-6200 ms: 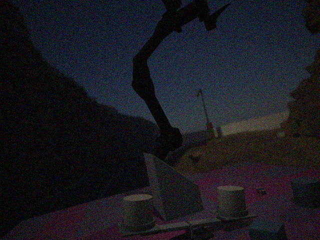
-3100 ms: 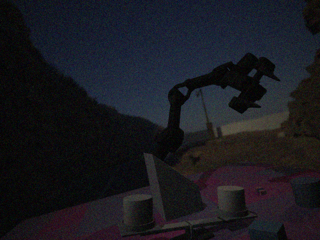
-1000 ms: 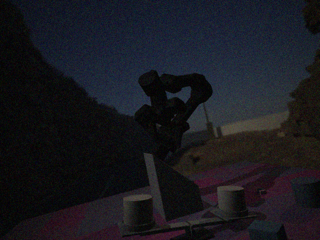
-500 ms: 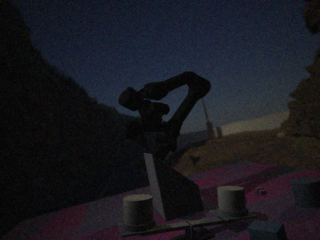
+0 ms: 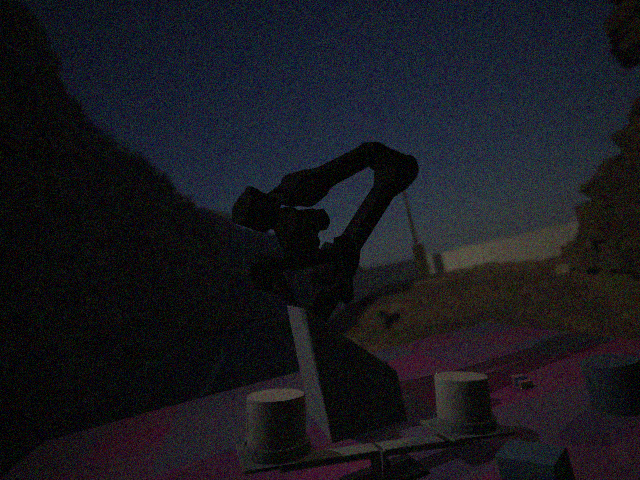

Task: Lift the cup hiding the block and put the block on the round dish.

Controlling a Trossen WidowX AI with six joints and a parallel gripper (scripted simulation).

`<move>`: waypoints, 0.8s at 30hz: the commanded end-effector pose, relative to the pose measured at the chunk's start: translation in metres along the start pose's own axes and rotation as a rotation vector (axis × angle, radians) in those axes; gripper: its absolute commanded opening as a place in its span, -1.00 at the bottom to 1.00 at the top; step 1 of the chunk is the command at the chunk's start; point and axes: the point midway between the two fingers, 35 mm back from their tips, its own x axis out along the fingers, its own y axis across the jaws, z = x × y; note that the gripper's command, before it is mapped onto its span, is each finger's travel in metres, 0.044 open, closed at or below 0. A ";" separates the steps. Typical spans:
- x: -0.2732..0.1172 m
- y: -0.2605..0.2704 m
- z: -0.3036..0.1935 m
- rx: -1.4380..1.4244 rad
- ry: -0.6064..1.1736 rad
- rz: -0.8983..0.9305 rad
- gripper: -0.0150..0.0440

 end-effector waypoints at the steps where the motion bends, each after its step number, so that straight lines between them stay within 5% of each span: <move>1: 0.006 0.003 0.004 0.094 0.052 0.012 1.00; 24: 0.069 0.043 0.025 0.765 0.415 -0.113 1.00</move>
